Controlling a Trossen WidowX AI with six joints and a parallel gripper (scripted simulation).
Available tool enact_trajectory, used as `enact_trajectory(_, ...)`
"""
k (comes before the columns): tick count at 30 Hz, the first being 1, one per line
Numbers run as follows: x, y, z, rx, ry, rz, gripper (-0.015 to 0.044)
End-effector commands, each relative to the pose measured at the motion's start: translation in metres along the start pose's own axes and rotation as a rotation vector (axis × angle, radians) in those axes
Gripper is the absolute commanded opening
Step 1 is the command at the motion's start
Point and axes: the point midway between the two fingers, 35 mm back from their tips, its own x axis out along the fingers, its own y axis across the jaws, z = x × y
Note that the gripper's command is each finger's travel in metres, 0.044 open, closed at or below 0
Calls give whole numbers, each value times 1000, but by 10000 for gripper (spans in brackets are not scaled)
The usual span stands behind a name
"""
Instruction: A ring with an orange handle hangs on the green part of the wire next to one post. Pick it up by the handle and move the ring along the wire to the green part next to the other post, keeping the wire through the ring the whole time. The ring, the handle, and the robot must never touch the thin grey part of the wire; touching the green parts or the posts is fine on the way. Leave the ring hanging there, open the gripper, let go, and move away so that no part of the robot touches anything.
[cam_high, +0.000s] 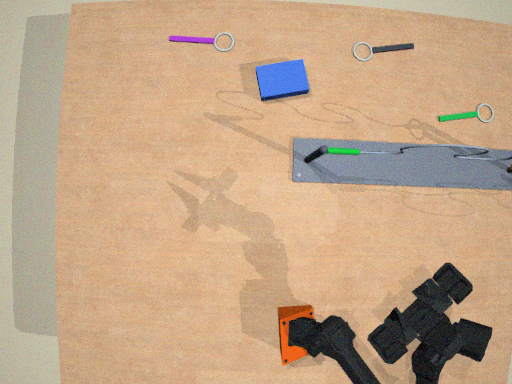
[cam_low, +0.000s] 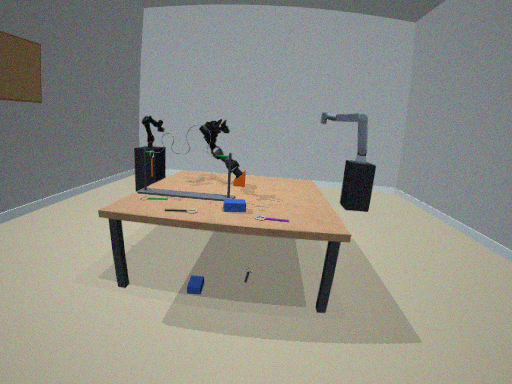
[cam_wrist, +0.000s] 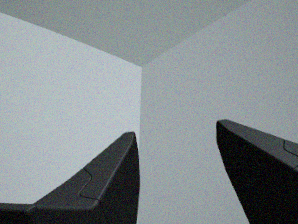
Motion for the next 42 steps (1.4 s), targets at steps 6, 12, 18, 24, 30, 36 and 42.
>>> enact_trajectory(6, 1, -80, -25, -34, 123, -163, 160)
enact_trajectory(12, -14, -134, -42, -47, 201, -277, 160)
enact_trajectory(18, -42, -187, -60, -62, 280, -391, 160)
enact_trajectory(24, -83, -237, -77, -75, 358, -503, 160)
enact_trajectory(30, -137, -278, -96, -102, 440, -590, 160)
enact_trajectory(36, -203, -310, -114, -149, 527, -656, 160)
enact_trajectory(42, -280, -329, -128, -191, 616, -719, 160)
